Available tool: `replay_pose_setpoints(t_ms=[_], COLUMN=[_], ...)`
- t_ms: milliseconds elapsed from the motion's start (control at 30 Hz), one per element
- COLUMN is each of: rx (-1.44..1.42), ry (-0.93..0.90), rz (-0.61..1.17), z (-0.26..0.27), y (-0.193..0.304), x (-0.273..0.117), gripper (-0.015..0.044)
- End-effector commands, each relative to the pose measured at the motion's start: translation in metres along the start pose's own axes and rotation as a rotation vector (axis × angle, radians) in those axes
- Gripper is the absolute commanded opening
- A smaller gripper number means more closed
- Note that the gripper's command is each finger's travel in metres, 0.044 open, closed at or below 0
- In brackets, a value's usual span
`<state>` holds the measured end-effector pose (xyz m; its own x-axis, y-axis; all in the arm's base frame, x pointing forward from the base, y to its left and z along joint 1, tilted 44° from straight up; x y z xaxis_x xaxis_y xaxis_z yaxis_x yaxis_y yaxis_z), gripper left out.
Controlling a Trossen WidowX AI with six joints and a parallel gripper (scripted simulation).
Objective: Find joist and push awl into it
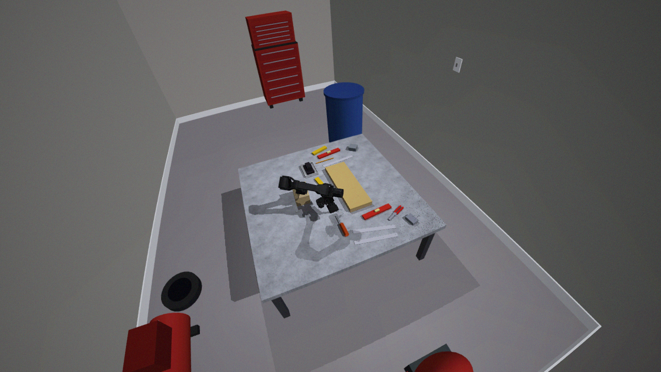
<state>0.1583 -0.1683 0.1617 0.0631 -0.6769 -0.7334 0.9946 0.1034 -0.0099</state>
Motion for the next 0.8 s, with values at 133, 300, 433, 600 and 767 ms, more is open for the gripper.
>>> replay_pose_setpoints(t_ms=[133,300,433,600,767], rx=[0.004,-0.021,-0.109,-0.240,-0.372], ry=[-0.023,-0.017,0.001,0.016,0.015], rz=[0.005,0.017,0.060,0.128,0.200], z=[0.003,0.002,-0.001,-0.005,-0.007], y=[-0.007,-0.006,-0.002,0.004,0.011], x=[-0.040,-0.040,-0.039,-0.038,-0.038], gripper=[0.0000,0.0000,0.0000,0.0000,0.0000])
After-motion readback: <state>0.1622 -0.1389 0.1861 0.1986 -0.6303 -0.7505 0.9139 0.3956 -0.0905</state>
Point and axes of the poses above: the point midway between the two fingers, 35 mm back from their tips, its own x axis out along the fingers, its own z axis across the jaws, y = z × x, the point moved 1 cm from there along -x, back along the fingers, and after that the axes turned 3 degrees about -x, right-handed, at the moved point
